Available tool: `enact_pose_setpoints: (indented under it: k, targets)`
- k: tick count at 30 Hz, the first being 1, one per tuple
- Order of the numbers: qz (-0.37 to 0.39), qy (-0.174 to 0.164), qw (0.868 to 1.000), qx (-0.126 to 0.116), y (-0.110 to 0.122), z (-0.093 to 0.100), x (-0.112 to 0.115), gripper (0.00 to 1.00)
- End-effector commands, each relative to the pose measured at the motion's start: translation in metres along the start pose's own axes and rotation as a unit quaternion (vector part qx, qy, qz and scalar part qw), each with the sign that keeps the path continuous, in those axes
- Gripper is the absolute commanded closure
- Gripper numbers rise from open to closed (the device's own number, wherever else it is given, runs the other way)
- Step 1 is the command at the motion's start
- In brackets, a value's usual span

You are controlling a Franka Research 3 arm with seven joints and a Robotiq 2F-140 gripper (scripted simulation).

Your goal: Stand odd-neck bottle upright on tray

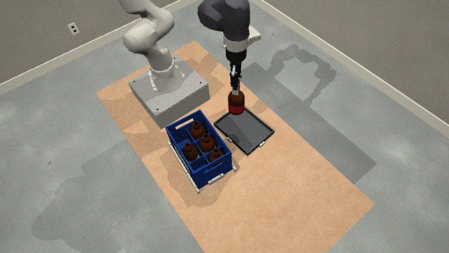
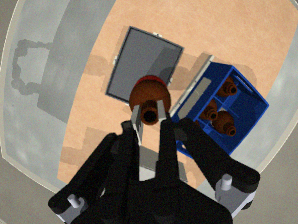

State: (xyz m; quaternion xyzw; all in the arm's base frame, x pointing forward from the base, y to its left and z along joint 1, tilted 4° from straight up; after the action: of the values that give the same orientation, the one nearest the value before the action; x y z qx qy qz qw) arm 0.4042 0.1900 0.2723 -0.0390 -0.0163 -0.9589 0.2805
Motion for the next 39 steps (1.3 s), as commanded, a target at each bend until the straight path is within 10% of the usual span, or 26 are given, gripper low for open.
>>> enact_pose_setpoints:
  k: [1,39]
  targets:
    - [-0.008,0.005,1.0,0.0,-0.005,0.003,-0.006,0.9]
    - [-0.008,0.005,1.0,0.0,-0.025,0.003,-0.025,0.9]
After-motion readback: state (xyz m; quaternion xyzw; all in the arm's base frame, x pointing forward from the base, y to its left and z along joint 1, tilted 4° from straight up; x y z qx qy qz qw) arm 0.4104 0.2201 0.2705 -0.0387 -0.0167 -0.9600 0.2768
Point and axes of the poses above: the point where the finger pads meet when closed, its own z axis back along the fingers, its own y axis across the jaws, x = y × z, the point moved 7 cm from there along z, back along the fingers, and after that the axes turned 14 degrees about -z, right-handed, at the moved point
